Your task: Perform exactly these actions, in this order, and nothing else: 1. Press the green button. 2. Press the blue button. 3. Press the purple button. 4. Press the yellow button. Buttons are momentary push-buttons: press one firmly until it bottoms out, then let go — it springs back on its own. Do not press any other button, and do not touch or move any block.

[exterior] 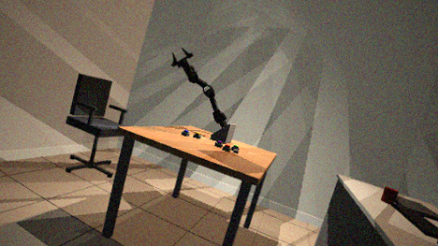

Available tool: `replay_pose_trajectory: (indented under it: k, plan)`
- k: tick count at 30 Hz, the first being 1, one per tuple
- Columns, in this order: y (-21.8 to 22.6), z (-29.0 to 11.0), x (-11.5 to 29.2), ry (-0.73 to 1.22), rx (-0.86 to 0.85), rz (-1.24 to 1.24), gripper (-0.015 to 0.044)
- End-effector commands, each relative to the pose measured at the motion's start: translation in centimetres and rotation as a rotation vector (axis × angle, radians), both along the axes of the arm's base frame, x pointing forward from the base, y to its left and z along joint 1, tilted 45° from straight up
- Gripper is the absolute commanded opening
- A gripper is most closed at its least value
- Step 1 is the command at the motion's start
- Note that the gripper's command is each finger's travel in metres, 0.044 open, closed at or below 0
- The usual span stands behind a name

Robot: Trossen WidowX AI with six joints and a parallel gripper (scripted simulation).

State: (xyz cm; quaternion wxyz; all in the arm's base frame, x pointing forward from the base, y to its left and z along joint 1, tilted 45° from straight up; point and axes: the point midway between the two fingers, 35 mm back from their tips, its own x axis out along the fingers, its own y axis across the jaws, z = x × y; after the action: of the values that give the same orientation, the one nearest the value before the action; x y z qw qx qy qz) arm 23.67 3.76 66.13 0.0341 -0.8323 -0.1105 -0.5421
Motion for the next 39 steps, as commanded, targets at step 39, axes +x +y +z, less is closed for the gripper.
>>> replay_pose_trajectory:
  k: [39]
  plan:
    - [21.0, -46.0, 22.2, 1.604, 1.745, 0.749, 0.0400]
